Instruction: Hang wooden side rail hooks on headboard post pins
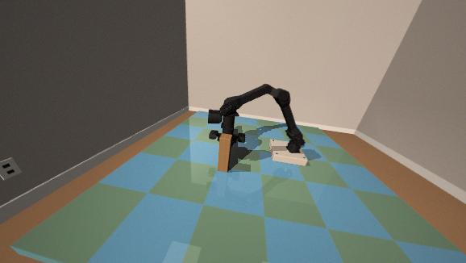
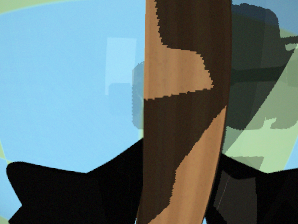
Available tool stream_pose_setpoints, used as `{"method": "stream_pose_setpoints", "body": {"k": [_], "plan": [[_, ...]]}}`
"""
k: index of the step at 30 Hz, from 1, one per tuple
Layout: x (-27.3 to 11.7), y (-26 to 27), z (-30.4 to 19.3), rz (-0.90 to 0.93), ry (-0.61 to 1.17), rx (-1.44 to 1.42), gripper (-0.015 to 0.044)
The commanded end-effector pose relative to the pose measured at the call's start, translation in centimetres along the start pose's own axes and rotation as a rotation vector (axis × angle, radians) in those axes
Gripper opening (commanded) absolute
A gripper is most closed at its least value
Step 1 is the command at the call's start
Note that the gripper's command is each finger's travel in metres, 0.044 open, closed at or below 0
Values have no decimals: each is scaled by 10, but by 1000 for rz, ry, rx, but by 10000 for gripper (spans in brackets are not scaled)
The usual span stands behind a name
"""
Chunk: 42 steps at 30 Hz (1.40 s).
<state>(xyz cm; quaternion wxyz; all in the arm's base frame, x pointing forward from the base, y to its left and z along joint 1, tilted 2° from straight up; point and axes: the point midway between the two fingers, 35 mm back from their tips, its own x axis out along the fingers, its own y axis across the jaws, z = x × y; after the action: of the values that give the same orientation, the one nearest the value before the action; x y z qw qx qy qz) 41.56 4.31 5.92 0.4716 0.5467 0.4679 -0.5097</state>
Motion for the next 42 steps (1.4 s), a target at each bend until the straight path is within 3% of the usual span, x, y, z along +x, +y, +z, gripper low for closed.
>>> {"method": "stream_pose_setpoints", "body": {"k": [1,42], "plan": [[-1,1,-2,8,8,1,0],[6,1,-2,8,8,1,0]]}}
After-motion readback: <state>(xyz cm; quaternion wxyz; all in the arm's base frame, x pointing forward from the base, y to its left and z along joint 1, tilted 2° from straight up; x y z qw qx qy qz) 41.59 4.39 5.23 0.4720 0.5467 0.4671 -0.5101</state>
